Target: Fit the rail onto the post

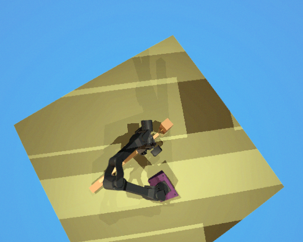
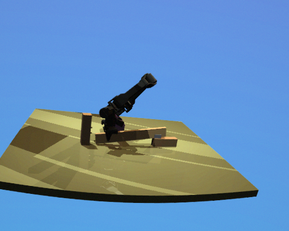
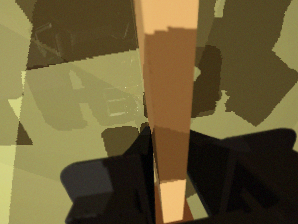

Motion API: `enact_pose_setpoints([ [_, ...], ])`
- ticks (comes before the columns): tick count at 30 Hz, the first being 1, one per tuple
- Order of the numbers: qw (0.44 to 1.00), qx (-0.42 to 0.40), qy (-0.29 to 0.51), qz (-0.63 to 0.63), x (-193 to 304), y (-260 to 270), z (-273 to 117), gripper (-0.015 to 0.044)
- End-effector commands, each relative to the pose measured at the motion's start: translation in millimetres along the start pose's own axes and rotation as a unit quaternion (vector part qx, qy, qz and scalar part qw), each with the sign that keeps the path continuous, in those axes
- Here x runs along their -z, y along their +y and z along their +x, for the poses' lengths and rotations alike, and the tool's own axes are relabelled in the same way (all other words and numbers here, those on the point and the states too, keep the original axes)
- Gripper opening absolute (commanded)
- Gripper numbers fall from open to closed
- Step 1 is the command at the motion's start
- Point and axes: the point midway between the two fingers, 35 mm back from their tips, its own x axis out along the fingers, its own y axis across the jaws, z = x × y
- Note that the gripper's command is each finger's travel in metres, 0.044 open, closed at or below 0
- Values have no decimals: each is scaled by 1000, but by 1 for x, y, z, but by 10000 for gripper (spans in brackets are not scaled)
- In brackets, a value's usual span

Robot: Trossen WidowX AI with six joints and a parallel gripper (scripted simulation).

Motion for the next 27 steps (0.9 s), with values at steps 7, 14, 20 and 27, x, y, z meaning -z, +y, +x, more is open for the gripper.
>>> enact_pose_setpoints([
  [7, 1000, 5, 1, -3, 0, -4, -9, 0],
  [14, 1000, 5, 1, -3, 0, -4, -12, 0],
  [20, 1000, 5, 1, -3, 0, -5, -15, 0],
  [27, 1000, 5, 1, -3, 0, -5, -19, 0],
])
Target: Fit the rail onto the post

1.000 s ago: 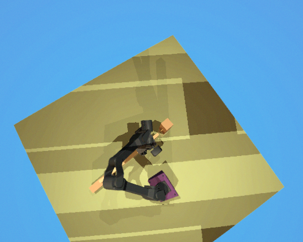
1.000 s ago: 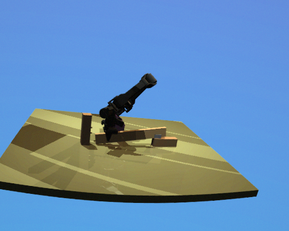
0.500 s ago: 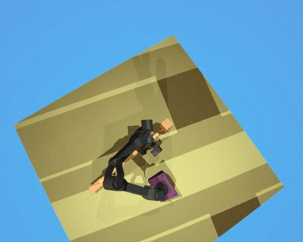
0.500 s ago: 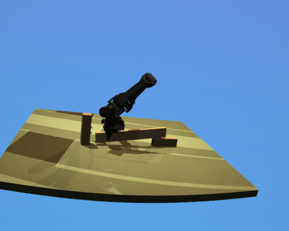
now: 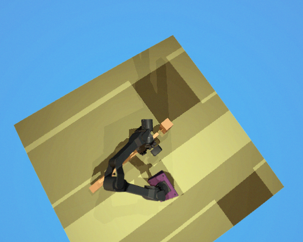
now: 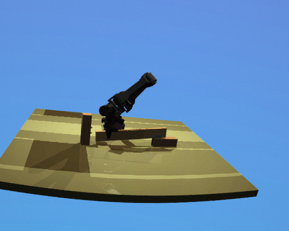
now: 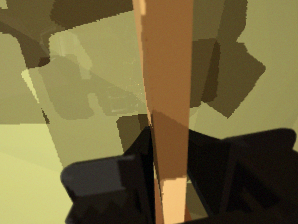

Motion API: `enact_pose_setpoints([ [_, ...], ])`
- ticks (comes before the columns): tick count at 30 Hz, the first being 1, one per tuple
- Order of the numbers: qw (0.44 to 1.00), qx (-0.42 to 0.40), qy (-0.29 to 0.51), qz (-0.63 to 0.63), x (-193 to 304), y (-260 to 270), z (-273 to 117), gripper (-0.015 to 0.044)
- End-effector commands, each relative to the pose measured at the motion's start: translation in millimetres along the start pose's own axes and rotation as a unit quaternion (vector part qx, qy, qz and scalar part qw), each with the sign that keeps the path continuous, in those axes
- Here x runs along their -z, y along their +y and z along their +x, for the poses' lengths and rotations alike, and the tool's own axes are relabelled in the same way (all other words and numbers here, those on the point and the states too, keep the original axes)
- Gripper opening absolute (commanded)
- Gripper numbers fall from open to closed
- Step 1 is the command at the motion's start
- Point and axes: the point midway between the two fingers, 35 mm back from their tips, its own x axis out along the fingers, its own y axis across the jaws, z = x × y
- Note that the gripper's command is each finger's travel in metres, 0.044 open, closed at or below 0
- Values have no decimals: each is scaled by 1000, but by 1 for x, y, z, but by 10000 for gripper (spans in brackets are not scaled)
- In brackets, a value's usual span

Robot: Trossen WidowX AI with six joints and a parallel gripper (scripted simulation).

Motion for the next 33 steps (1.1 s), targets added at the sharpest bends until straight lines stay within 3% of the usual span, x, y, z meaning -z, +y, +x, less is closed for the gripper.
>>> enact_pose_setpoints([
  [1, 1000, 7, 1, -1, -1, -3, -6, 0],
  [33, 1000, 7, 1, -1, 0, -3, -22, 0],
])
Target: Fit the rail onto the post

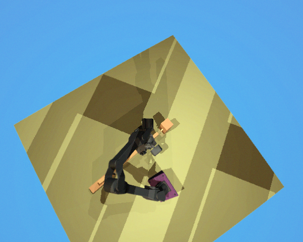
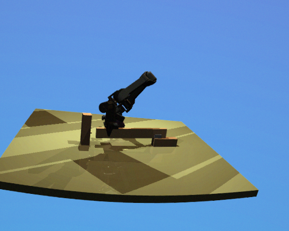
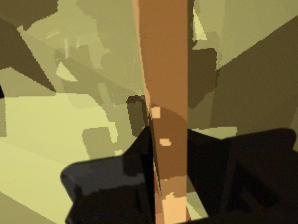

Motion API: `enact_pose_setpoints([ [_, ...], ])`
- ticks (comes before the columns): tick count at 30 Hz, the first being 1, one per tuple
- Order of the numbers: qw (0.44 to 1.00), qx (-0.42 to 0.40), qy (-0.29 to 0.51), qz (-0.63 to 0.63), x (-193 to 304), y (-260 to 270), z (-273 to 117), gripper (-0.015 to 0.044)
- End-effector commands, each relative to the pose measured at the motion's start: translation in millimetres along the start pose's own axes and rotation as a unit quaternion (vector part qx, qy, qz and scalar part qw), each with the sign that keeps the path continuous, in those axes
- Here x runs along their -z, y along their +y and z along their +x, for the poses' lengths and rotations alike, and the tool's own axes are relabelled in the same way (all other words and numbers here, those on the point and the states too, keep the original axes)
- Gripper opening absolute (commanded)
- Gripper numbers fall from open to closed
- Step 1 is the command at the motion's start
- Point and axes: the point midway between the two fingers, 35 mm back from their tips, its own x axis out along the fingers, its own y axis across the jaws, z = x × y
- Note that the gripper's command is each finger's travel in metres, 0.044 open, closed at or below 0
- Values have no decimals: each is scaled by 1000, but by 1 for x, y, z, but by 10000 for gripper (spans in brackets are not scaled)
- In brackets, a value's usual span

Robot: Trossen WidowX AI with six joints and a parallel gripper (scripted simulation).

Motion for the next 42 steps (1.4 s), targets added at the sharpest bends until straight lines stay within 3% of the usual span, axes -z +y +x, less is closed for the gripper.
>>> enact_pose_setpoints([
  [1, 1000, 6, 2, -1, 0, -2, -6, 0],
  [42, 1000, 6, 2, -1, 0, -1, -13, 0],
])
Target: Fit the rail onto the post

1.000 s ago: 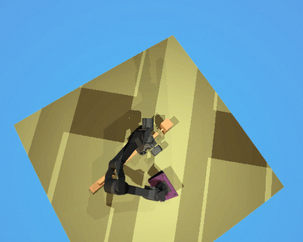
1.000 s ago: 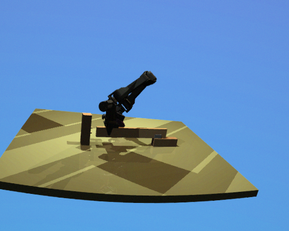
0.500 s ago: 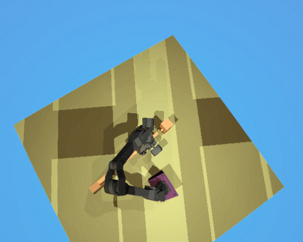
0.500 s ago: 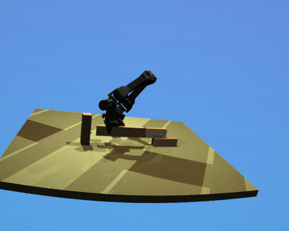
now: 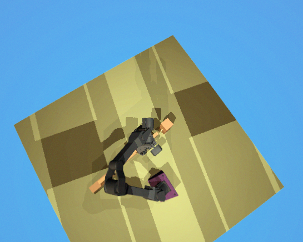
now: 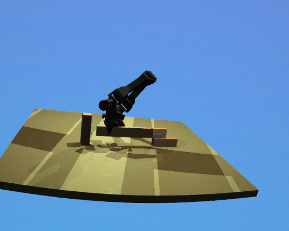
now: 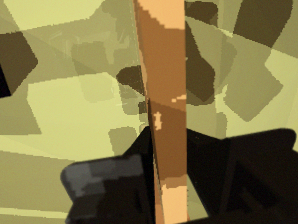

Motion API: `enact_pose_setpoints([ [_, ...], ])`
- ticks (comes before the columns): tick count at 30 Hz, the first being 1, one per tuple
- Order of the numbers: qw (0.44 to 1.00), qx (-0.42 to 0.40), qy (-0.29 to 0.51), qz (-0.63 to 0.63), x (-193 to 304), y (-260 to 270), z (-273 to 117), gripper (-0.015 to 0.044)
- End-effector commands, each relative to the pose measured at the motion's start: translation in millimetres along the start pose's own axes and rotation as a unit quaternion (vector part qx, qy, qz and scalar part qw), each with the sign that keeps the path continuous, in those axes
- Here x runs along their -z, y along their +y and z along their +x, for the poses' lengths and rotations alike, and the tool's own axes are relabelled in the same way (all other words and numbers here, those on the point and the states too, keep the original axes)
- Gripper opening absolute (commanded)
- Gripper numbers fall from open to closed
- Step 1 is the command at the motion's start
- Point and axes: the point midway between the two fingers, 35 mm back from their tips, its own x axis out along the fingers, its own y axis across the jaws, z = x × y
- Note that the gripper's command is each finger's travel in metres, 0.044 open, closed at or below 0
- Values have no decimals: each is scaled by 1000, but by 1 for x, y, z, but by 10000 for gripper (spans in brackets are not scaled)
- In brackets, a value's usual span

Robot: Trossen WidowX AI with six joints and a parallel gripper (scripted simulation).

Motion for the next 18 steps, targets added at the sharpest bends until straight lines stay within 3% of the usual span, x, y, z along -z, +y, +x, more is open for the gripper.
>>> enact_pose_setpoints([
  [1, 1000, 2, 2, 1, 0, -1, -1, 0],
  [18, 1000, 2, 2, 1, 0, 0, -4, 0],
])
